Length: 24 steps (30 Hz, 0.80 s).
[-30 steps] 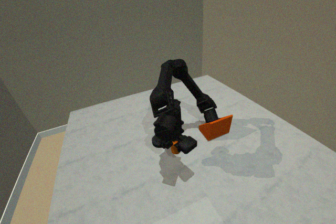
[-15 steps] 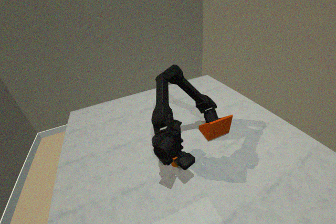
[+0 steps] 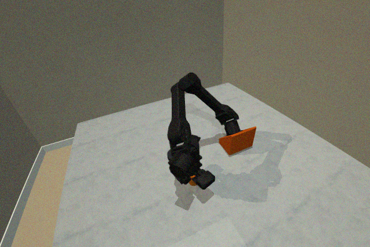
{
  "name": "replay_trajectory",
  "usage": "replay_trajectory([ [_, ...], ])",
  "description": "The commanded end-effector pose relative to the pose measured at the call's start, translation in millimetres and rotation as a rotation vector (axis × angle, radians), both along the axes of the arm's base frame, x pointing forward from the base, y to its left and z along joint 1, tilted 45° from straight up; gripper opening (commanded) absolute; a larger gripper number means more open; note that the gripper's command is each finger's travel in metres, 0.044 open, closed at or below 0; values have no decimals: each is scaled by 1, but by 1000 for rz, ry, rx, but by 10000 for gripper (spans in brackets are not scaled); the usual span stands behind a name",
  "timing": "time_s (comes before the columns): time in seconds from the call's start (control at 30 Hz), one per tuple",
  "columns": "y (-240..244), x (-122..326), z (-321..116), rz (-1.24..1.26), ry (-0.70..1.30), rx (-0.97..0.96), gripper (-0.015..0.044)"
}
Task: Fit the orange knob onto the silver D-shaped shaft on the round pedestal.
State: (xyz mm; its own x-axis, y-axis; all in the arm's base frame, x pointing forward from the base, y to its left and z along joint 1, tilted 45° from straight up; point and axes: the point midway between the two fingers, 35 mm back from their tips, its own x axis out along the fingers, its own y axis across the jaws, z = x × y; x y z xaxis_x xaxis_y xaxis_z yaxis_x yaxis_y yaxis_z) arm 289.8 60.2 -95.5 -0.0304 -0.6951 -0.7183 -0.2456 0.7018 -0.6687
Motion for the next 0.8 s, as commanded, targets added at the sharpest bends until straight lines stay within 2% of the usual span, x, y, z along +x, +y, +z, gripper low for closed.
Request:
replay_trajectory([
  [0.0,0,0,0,-1,0,0,240],
  [0.5,0,0,0,-1,0,0,240],
  [0.77,57,2,57,6,5,-3,440],
])
